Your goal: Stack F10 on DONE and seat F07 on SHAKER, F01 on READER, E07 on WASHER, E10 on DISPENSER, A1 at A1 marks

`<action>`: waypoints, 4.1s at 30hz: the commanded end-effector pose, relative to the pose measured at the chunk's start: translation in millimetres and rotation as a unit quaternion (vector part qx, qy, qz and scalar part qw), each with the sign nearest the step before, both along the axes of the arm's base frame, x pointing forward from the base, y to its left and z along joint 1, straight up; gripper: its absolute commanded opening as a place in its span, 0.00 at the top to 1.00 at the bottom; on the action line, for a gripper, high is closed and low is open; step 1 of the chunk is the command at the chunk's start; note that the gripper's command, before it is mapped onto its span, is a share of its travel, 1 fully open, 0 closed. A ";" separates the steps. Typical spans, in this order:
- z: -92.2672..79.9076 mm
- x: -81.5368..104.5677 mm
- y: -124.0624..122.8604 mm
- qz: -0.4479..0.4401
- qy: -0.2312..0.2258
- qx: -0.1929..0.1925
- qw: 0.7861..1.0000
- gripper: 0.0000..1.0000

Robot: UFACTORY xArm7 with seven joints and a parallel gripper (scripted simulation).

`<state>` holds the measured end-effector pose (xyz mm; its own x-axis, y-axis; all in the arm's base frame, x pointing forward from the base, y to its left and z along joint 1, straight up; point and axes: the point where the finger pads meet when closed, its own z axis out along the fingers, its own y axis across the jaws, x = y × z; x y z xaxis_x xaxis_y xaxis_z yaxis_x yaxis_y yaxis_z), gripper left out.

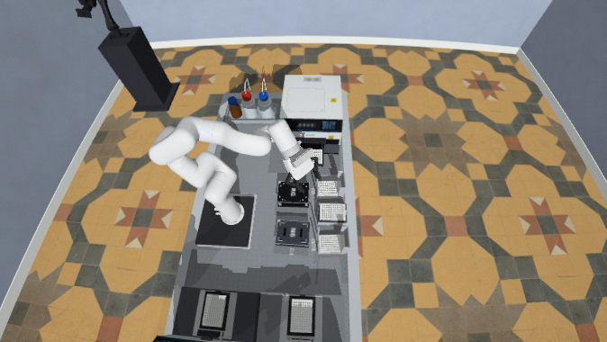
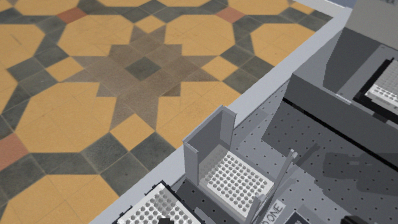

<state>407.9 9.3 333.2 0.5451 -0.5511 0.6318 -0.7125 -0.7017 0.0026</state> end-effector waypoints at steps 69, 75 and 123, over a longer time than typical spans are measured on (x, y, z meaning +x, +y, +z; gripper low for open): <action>-112.0 -106.1 -11.8 -0.088 0.212 0.262 0.937 0.00; -112.0 -106.1 -11.8 0.007 0.237 0.239 0.942 0.00; -111.9 -94.5 19.5 0.360 0.308 0.134 0.871 0.00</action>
